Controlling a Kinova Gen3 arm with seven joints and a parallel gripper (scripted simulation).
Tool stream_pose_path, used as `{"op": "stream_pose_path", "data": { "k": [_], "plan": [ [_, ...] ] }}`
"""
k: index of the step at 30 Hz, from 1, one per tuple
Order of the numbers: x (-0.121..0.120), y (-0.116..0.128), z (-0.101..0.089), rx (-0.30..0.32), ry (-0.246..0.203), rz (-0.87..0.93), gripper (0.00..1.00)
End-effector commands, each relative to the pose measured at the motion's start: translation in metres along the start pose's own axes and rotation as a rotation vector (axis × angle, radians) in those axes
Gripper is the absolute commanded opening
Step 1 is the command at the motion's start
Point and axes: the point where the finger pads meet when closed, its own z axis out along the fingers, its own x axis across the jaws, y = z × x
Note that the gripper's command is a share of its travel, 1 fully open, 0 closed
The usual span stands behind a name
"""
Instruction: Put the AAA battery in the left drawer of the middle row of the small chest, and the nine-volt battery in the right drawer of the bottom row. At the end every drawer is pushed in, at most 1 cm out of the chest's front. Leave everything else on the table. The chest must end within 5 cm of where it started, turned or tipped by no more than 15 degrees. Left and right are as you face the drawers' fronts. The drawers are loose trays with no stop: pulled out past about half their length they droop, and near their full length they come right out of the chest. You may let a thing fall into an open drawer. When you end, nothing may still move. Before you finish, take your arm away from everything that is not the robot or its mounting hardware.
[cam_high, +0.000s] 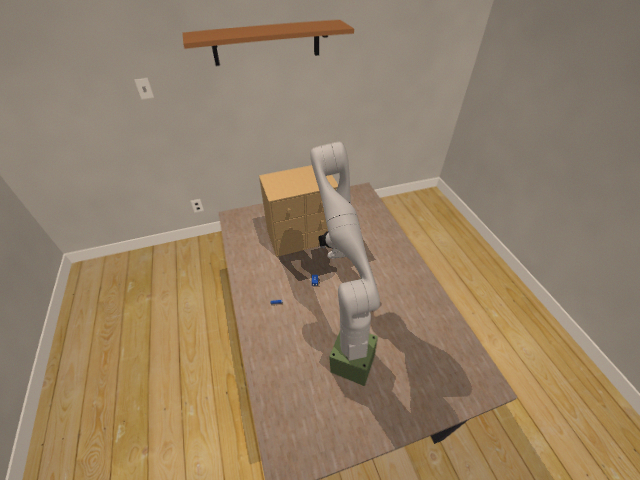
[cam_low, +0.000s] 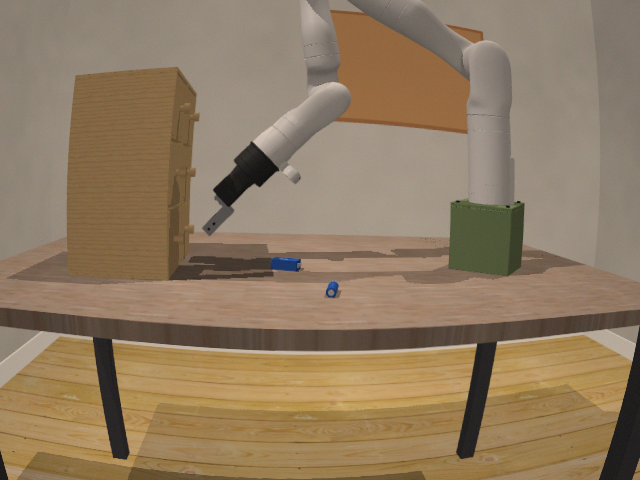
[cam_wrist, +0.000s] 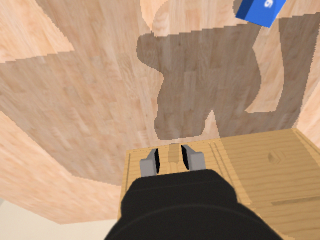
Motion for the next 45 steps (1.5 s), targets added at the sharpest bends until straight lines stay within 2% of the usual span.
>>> {"op": "stream_pose_path", "data": {
  "k": [1,15,36,45],
  "plan": [
    [0.0,0.001,0.0,-0.002,0.0,0.0,0.67],
    [0.0,0.003,0.002,-0.002,0.0,0.0,0.67],
    [0.0,0.023,0.022,-0.002,0.0,0.0,0.67],
    [0.0,0.026,0.024,-0.002,0.0,0.0,0.67]
  ]
}}
